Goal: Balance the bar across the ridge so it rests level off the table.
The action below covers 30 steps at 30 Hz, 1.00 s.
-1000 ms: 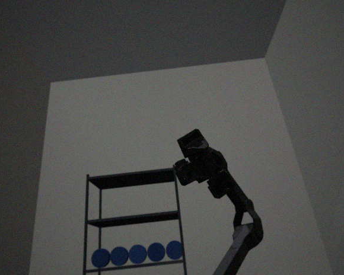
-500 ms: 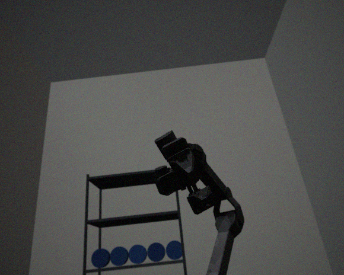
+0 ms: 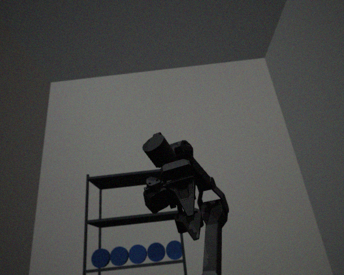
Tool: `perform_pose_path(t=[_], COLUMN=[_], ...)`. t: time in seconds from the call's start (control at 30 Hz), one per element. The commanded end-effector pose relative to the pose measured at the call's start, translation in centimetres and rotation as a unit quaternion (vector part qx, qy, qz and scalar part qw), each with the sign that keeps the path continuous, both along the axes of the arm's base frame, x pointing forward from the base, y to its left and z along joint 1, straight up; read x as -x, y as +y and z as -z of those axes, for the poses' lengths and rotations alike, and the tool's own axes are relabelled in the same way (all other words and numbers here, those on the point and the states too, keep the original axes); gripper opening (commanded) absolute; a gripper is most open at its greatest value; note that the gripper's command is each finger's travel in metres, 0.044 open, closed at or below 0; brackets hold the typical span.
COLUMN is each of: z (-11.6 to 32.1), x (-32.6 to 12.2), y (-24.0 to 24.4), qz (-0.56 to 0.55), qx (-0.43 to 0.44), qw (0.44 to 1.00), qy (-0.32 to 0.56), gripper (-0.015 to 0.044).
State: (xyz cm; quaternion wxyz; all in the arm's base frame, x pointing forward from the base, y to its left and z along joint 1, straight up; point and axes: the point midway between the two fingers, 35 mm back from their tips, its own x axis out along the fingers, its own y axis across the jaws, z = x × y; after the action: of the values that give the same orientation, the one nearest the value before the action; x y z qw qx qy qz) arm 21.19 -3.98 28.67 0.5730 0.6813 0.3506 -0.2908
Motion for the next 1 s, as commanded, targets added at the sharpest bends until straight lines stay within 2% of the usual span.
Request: perform_pose_path(t=[0.0, 0.33, 0.63, 0.97], z=[1.8, 6.6, 10.4, 12.3], x=[-0.4, -1.1, -1.2, -1.5], y=[-0.2, -0.3, -0.1, -0.1], qz=[-0.027, -0.130, -0.237, -0.245], qx=[0.022, 0.092, 0.154, 0.159], qw=[0.999, 0.974, 0.923, 0.918], qy=[0.041, 0.160, 0.260, 0.267], gripper=[0.0315, 0.0315, 0.0315, 0.0315])
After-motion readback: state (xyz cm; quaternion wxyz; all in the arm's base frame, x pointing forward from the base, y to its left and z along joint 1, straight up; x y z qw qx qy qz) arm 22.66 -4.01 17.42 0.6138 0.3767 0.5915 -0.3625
